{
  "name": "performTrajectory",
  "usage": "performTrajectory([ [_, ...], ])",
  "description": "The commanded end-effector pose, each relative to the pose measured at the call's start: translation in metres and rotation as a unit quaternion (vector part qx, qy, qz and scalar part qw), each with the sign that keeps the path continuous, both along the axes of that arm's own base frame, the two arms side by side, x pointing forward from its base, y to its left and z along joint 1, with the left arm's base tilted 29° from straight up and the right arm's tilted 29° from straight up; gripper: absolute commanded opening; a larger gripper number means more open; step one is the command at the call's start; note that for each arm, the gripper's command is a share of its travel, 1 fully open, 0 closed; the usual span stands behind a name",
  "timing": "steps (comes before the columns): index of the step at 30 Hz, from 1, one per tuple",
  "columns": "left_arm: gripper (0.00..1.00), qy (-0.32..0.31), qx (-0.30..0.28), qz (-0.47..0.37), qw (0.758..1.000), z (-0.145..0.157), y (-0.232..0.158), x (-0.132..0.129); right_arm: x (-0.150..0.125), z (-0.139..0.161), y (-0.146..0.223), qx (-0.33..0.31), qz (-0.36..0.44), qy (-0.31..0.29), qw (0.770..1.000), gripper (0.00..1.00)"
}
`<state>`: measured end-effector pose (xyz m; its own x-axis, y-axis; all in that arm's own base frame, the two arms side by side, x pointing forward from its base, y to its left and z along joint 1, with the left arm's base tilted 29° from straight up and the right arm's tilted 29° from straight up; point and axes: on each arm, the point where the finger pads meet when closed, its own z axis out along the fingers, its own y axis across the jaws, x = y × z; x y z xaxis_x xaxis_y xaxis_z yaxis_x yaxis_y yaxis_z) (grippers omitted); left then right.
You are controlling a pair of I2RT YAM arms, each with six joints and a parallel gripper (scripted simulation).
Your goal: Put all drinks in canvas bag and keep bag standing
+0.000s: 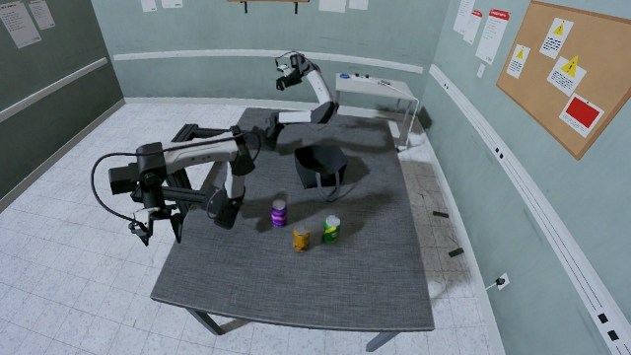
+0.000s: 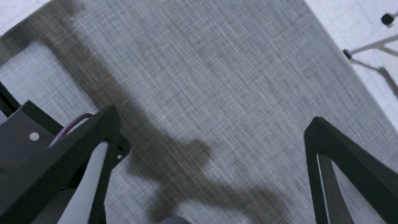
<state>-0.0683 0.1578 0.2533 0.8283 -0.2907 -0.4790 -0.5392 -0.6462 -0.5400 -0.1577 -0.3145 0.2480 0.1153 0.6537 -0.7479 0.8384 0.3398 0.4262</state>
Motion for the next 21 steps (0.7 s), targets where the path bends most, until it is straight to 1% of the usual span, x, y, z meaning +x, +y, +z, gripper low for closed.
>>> performTrajectory([
  [1,1.0,0.002,0.001,-0.001,1.0,0.001,0.001,-0.001,-0.002,0.003,0.0,-0.005,-0.002,0.005,1.0,1.0],
  [17,1.0,0.002,0.001,-0.001,1.0,0.001,0.001,-0.001,-0.002,0.003,0.0,-0.005,-0.002,0.005,1.0,1.0],
  [18,1.0,0.02,0.007,-0.013,1.0,0.005,0.009,-0.007,0.009,0.005,-0.002,-0.006,0.011,0.022,1.0,1.0],
  [21,1.0,0.031,0.01,-0.025,0.999,0.006,0.013,-0.008,0.013,0.003,-0.007,-0.003,0.018,0.032,0.999,1.0],
])
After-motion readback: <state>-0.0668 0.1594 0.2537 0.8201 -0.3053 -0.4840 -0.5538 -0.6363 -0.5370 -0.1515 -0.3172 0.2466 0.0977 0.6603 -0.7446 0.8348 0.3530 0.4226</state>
